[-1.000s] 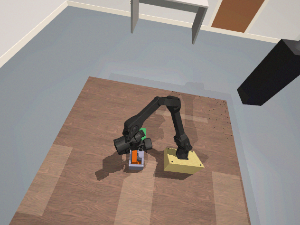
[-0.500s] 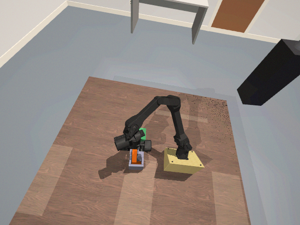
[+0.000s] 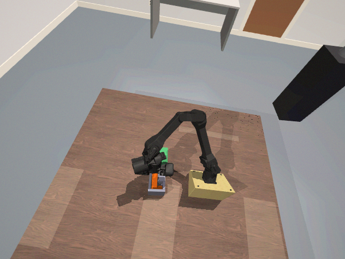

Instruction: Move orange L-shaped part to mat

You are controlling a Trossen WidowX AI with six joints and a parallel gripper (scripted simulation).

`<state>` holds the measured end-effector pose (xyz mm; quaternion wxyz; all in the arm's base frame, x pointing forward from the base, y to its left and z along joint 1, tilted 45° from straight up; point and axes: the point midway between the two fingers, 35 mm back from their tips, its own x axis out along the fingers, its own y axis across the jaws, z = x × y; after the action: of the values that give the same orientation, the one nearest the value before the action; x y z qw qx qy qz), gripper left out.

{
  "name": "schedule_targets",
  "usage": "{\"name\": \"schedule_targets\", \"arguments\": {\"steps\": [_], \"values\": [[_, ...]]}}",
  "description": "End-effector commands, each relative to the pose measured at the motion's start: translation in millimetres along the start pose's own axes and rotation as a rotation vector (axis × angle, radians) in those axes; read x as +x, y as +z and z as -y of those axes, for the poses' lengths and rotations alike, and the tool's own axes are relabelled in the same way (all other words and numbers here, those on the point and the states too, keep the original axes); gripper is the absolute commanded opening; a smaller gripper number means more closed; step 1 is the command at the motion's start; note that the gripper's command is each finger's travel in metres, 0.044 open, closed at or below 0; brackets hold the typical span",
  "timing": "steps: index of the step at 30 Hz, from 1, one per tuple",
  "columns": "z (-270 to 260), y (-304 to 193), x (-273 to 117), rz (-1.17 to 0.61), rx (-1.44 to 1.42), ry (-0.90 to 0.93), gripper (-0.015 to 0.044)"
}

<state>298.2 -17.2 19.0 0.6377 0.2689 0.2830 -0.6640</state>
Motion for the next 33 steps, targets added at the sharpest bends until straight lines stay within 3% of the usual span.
{"name": "schedule_targets", "arguments": {"steps": [1, 22, 28, 33], "values": [[0, 1, 9, 0.004, -0.003, -0.003, 0.0280], [2, 2, 37, 0.007, -0.002, -0.003, 0.0280], [1, 1, 34, 0.003, 0.000, -0.002, 0.0122], [1, 1, 34, 0.003, 0.000, -0.002, 0.0089]]}}
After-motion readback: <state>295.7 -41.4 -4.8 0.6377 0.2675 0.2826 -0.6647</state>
